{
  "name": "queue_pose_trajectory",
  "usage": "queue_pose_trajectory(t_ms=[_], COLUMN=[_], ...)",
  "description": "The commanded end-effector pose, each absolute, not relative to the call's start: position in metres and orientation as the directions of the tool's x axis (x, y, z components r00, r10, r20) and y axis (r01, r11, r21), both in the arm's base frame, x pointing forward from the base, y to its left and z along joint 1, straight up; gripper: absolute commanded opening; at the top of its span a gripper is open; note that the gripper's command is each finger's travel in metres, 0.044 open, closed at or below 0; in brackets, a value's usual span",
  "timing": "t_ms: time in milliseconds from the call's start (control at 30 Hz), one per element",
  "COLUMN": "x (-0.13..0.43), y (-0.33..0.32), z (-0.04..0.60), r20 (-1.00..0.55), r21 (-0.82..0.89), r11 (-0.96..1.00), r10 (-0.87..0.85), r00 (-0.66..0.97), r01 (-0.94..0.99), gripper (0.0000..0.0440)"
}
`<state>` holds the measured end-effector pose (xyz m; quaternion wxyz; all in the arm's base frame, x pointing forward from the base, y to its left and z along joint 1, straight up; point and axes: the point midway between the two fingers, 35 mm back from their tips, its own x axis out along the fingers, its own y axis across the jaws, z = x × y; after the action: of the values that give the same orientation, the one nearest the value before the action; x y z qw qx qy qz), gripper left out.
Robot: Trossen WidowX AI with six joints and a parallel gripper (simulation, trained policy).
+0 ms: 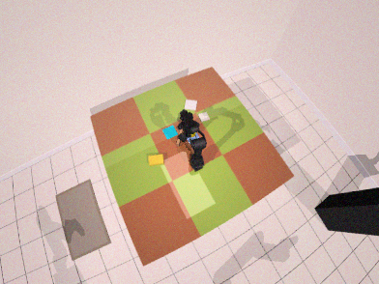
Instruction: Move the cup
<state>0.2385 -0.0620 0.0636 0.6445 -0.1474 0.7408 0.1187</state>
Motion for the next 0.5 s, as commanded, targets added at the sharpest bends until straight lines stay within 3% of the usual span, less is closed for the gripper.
queue_pose_trajectory(t_ms=[0,467], x=[0.246,0.274], y=[-0.060,-0.042], z=[0.073,0.105], r20=[-0.993,-0.998], r21=[-0.019,-0.047], r11=[0.913,0.882], r10=[-0.065,-0.063], r00=[-0.100,-0.018], r01=[-0.407,-0.468], gripper=[0.0018,0.0023])
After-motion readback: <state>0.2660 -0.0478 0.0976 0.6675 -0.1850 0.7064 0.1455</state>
